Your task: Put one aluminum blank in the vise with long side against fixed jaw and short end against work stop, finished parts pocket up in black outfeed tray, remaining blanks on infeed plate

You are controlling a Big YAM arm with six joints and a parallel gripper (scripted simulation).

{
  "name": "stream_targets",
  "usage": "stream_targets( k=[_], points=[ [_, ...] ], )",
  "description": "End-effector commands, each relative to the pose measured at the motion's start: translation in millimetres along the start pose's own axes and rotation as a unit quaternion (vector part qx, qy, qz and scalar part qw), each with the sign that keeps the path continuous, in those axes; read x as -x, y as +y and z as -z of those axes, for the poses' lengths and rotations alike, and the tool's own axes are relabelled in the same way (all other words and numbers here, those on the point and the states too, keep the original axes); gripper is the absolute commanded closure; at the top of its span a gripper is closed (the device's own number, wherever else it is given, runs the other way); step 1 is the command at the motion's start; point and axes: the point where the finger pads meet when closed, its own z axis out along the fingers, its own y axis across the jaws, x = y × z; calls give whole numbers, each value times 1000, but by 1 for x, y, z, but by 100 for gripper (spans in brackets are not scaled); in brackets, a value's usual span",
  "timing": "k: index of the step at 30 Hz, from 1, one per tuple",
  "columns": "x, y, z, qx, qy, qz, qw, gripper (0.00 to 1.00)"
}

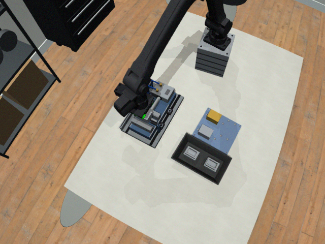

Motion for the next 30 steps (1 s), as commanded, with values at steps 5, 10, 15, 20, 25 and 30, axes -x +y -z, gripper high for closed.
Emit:
stream_targets(
  k=[5,10,15,20,25,30],
  points=[
    [4,21,5,19,-7,-1,1000,100],
    [4,20,4,19,-7,-1,1000,100],
    [4,19,6,21,-8,-2,1000,100],
    [4,18,8,21,-8,-2,1000,100],
    [4,18,8,20,-8,-2,1000,100],
    [4,18,8,20,-8,-2,1000,100]
  ],
)
